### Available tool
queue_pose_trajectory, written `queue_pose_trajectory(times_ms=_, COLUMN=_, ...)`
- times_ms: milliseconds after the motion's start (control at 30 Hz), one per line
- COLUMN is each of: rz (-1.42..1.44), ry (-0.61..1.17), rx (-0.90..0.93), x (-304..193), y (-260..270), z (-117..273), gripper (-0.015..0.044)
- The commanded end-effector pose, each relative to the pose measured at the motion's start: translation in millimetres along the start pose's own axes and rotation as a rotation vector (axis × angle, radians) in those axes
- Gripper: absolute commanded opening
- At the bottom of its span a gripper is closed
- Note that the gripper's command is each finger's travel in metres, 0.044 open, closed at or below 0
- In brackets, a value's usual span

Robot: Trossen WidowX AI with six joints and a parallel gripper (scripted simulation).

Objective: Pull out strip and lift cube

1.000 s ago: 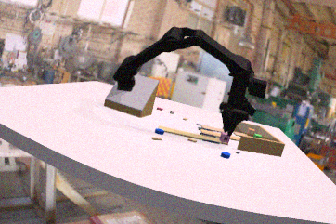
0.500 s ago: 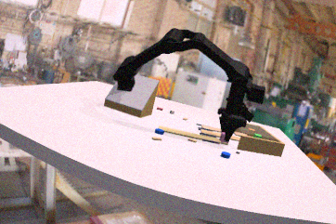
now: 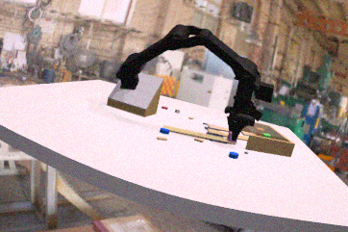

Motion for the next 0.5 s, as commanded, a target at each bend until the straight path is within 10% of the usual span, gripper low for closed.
queue_pose_trajectory(times_ms=0, rz=-0.001, ry=0.000, rx=0.000, x=0, y=0, z=0, gripper=0.0072)
queue_pose_trajectory(times_ms=467, rz=0.004, ry=0.005, rx=0.001, x=-36, y=15, z=30, gripper=0.0000)
Point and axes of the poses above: the point midway between the two fingers, 35 mm back from their tips, its own z axis back along the fingers, its own y axis across the jaws, x = y × z, the point moved 10 cm from there along z, back along the fingers, and after that the axes turned 11 degrees about -z, right-handed, at the moved point
